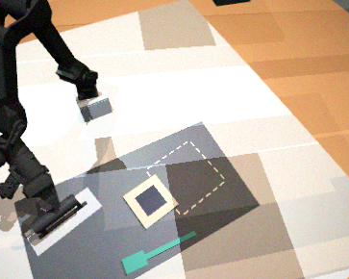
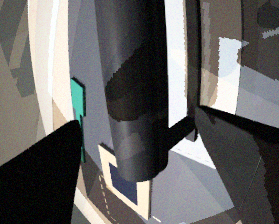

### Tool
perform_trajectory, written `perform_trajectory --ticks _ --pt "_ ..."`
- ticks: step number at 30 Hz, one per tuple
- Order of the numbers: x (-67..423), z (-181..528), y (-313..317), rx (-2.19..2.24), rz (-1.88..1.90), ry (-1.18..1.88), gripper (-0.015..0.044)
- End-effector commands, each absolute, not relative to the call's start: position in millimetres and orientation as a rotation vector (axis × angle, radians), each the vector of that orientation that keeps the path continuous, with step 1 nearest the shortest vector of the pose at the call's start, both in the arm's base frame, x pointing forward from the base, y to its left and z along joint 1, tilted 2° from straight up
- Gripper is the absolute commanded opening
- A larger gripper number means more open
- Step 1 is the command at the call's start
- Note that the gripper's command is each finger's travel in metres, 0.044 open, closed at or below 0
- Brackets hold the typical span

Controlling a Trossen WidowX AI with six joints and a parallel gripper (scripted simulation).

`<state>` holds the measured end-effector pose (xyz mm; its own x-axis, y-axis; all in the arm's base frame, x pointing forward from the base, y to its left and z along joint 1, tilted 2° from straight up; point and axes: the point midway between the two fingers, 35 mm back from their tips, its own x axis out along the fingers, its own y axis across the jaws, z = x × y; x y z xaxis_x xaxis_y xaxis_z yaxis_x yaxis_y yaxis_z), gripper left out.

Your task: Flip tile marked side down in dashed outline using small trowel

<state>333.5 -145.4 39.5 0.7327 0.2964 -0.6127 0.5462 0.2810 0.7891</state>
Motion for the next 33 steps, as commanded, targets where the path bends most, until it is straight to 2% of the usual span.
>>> perform_trajectory --ticks 1,29,33 --pt "337 34 -142 1.318 -0.196 0.79 0.03" --pt "369 8 -128 1.321 -0.193 0.787 0.03" --pt "369 8 -128 1.321 -0.193 0.787 0.0195"
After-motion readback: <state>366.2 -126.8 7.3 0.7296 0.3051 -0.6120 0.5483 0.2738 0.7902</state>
